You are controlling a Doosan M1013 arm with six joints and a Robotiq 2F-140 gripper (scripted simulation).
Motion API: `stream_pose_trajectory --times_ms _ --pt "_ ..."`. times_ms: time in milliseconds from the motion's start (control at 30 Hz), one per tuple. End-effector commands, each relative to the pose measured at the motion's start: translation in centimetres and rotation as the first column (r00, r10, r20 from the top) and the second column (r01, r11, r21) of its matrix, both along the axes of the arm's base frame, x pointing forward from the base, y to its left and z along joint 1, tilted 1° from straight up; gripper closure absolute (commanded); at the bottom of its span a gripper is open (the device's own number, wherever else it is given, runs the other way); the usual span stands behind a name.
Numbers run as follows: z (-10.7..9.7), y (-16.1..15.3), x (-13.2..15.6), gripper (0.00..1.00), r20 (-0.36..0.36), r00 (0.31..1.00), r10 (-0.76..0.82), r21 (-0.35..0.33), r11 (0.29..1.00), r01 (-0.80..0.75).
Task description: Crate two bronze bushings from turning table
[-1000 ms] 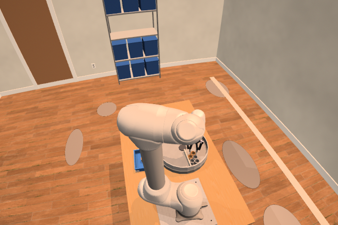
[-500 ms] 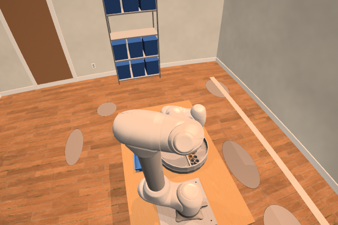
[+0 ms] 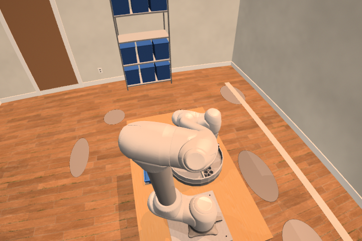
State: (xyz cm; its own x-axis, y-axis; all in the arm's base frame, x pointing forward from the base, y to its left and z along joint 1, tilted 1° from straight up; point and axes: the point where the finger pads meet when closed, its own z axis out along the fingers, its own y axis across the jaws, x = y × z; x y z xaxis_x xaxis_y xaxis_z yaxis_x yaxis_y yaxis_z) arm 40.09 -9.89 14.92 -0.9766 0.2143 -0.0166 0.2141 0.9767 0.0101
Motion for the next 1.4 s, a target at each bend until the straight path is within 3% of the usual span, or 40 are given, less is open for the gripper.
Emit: stream_pose_trajectory --times_ms 0,1067,1367 --pt "0.0 0.0 0.0 1.0 0.0 1.0 0.0 0.0 1.0 0.0" --pt "0.0 0.1 0.0 1.0 0.0 1.0 0.0 0.0 1.0 0.0" --pt "0.0 2.6 -0.2 1.0 0.0 1.0 0.0 0.0 1.0 0.0"
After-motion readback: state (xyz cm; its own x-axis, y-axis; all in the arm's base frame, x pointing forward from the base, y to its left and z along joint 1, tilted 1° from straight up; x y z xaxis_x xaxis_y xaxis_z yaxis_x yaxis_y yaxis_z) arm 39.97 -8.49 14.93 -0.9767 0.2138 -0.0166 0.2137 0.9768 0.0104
